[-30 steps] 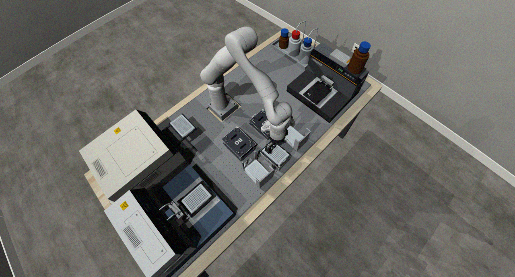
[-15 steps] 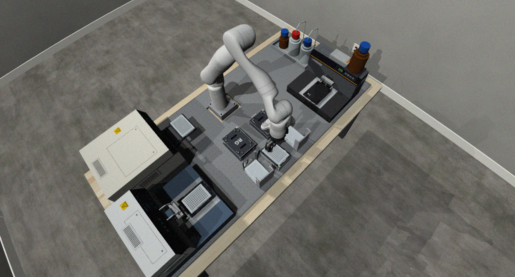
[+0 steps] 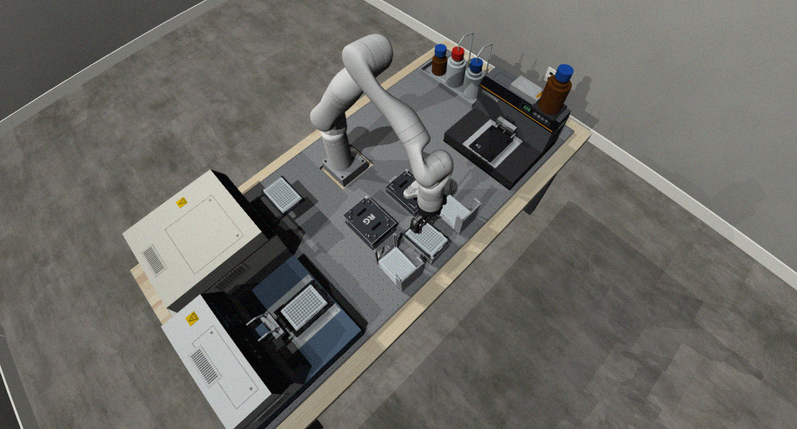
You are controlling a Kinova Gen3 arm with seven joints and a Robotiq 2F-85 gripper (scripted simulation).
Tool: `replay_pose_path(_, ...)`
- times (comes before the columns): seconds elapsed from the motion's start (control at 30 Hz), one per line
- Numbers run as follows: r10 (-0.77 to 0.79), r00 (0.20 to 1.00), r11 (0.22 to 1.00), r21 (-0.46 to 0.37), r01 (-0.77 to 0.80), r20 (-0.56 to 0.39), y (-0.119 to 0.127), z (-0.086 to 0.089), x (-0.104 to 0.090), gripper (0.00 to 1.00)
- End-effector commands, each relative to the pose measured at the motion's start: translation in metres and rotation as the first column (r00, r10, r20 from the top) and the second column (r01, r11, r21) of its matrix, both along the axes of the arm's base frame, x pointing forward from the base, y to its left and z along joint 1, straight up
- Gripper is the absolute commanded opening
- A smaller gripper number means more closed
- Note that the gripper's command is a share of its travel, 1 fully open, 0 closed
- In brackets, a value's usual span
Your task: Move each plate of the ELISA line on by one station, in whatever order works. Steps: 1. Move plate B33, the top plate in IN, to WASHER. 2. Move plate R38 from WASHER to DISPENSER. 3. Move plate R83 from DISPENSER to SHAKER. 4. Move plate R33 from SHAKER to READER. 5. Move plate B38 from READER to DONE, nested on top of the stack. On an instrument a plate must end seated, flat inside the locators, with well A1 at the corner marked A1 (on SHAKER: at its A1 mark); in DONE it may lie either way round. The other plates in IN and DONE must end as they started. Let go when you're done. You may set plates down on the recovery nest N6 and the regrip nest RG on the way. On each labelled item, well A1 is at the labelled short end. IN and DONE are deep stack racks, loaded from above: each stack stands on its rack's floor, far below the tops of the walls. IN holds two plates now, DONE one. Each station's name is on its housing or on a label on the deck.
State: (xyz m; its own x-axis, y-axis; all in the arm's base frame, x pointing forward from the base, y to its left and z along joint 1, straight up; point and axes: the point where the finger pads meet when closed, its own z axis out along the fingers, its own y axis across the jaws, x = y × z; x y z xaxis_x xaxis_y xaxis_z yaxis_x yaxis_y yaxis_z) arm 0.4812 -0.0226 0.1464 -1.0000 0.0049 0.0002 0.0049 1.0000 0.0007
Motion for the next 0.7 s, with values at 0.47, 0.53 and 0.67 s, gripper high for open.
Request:
replay_pose_path(0.47,0.000,1.000,1.000,0.000,0.000,0.002,0.000,0.022,0.001,1.00)
replay_pose_path(0.53,0.000,1.000,1.000,0.000,0.000,0.002,0.000,0.024,0.001,1.00)
replay_pose_path(0.67,0.000,1.000,1.000,0.000,0.000,0.002,0.000,0.030,0.001,1.00)
